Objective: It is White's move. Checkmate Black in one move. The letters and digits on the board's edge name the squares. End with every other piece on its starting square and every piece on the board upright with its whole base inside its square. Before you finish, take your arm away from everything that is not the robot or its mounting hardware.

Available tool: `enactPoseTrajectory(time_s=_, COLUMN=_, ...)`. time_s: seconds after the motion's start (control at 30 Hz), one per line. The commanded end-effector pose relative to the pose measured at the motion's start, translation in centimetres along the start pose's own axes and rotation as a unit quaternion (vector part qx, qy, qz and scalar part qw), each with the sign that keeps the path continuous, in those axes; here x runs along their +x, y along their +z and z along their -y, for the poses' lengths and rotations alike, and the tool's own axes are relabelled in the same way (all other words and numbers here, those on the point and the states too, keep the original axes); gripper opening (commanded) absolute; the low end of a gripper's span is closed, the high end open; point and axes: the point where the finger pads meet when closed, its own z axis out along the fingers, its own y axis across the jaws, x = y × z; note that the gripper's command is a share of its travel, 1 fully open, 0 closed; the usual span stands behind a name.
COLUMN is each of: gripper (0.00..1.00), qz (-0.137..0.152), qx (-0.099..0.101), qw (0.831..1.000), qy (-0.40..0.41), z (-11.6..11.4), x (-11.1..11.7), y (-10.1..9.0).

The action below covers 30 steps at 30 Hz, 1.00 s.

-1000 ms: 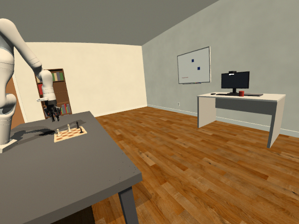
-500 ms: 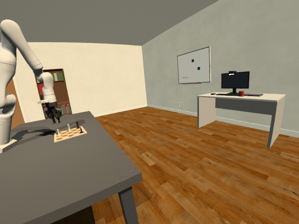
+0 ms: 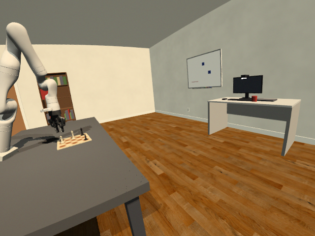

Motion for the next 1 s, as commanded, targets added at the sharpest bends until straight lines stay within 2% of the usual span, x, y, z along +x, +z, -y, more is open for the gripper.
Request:
enactPoseTrajectory(time_s=0.0, gripper=0.41, qz=-0.002, qx=-0.006, qw=1.0, qy=0.0, z=-0.3, x=0.1, y=0.5)
enactPoseTrajectory(time_s=0.47, gripper=0.41, qz=-0.002, qx=-0.006, qw=1.0, qy=0.0, z=-0.3, x=0.2, y=1.5)
enactPoseTrajectory(time_s=0.97, gripper=0.41, qz=-0.002, qx=-0.006, qw=1.0, qy=0.0, z=-0.3, x=0.1, y=1.6)
